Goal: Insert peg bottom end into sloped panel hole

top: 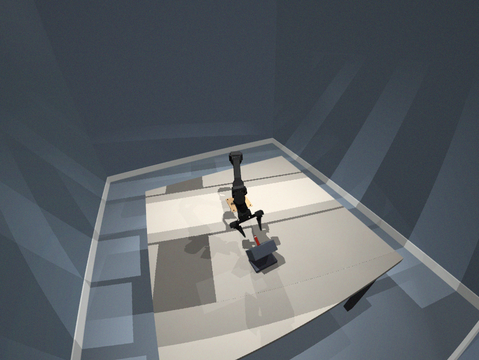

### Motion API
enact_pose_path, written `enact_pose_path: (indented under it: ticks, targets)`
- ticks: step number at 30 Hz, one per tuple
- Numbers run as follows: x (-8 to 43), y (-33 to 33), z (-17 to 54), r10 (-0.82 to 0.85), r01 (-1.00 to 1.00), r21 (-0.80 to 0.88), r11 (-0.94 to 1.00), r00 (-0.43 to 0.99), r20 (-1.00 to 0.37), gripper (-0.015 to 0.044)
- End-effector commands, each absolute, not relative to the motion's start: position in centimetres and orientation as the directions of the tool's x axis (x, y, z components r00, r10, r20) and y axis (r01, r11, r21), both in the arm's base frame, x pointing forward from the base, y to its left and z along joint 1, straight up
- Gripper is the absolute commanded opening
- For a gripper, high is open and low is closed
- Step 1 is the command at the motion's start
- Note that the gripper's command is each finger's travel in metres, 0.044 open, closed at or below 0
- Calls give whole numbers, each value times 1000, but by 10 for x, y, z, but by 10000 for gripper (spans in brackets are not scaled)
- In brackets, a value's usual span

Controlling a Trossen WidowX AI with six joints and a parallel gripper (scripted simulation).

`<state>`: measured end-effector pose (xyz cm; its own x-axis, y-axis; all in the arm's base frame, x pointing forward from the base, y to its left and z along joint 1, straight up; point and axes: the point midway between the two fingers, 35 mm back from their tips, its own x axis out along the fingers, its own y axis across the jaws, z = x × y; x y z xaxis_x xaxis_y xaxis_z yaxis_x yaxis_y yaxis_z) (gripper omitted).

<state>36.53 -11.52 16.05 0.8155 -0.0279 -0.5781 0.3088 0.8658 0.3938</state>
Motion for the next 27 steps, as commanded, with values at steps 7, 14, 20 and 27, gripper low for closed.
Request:
enact_pose_path:
  ticks: [7,14,20,27]
  targets:
    - [355,-115,170,-27,304,393,868,819,-574,440]
    - [347,-115,175,-28,305,393,868,818,-574,440]
    - [340,-115,179,-29,306,392,867,818,-574,440]
    - [332,-116,184,-29,307,392,867,818,-575,440]
